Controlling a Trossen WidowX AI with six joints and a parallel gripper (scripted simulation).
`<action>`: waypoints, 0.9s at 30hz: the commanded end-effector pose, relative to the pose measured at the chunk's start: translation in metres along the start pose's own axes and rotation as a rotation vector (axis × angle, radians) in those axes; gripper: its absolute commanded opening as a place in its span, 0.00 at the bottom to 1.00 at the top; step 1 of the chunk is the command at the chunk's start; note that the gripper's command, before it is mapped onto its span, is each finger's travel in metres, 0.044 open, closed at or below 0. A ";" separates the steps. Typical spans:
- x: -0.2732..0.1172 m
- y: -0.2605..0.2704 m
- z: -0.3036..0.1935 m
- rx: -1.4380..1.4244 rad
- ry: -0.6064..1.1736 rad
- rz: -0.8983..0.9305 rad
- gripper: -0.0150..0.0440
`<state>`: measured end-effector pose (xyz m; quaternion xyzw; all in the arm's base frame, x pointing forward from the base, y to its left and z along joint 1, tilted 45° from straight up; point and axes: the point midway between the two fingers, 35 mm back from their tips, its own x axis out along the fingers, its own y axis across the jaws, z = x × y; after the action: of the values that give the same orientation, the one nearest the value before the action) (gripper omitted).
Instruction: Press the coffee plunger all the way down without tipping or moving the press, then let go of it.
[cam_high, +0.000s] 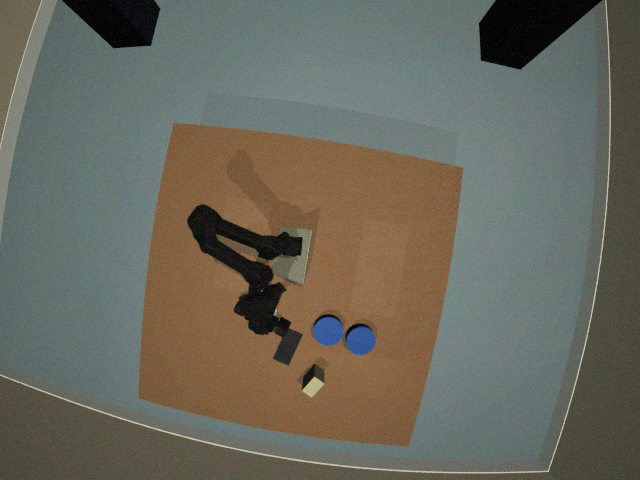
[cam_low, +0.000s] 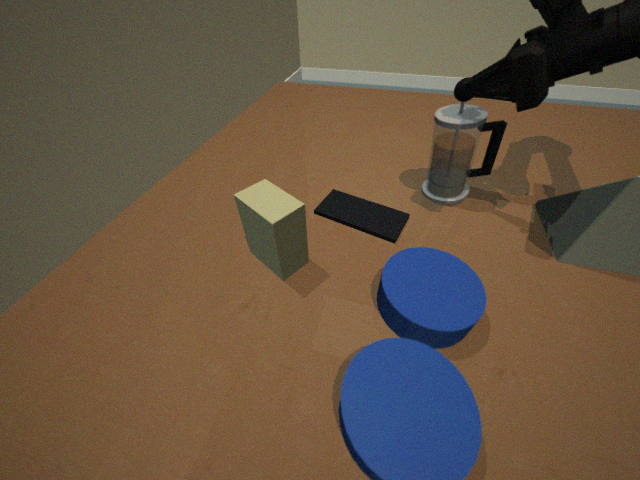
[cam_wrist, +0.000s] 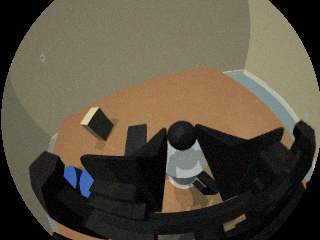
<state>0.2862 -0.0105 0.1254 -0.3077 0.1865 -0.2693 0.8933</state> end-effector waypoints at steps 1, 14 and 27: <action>0.003 0.000 -0.006 -0.026 0.018 -0.009 0.47; 0.003 0.002 -0.005 -0.026 0.018 -0.009 0.47; 0.002 0.002 -0.002 -0.013 0.007 -0.003 0.47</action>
<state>0.2879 -0.0110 0.1226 -0.3127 0.1903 -0.2707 0.8904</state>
